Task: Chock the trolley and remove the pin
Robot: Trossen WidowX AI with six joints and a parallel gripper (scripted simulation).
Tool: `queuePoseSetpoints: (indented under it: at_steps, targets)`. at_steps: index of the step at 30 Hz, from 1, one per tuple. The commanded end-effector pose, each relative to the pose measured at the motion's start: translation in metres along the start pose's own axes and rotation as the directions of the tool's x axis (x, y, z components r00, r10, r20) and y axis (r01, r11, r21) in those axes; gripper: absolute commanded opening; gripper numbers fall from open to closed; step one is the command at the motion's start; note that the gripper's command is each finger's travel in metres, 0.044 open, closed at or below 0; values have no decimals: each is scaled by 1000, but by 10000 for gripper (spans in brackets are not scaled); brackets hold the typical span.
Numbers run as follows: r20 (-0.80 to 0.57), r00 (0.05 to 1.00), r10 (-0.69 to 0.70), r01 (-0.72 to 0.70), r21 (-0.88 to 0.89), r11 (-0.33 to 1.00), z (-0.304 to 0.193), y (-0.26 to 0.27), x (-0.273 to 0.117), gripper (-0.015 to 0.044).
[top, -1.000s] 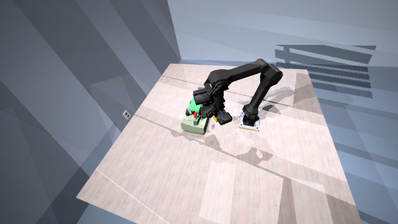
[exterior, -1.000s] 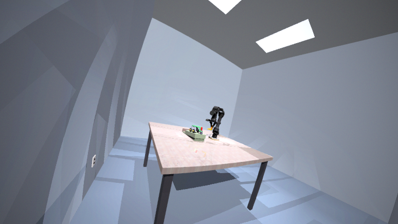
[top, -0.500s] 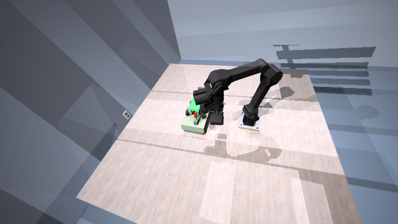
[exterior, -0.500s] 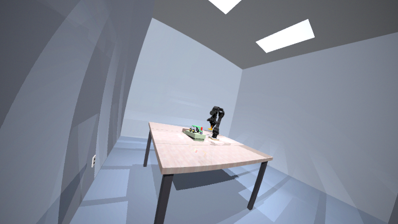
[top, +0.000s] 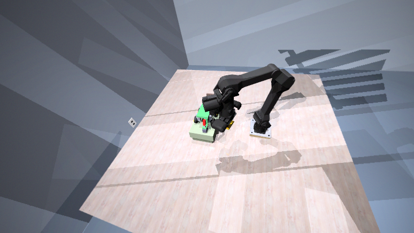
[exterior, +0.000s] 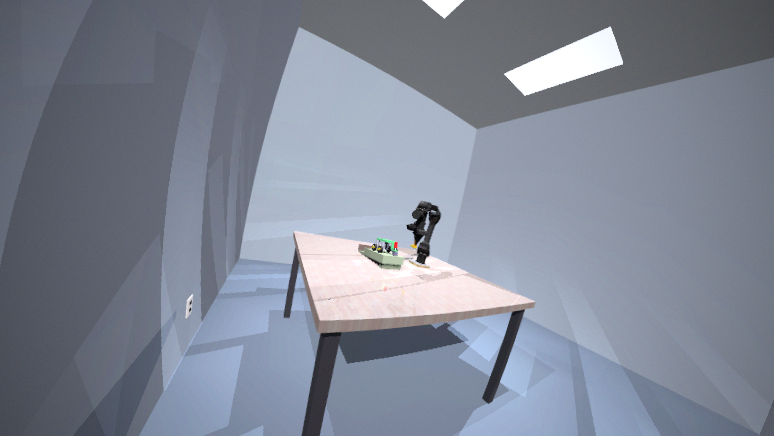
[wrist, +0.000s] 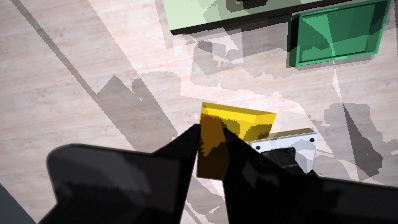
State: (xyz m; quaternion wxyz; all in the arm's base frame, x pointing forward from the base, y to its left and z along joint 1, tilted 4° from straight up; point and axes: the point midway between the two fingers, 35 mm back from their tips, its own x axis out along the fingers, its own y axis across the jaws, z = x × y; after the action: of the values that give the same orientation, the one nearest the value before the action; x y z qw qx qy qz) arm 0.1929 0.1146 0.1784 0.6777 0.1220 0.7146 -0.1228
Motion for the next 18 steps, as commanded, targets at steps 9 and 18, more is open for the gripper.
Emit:
queuePoseSetpoints:
  at_steps: [9,18]
  targets:
    - [-1,1000,3,-3,356,935,0,0,0,0]
    - [0,1000,3,-3,620,785,0,0,0,0]
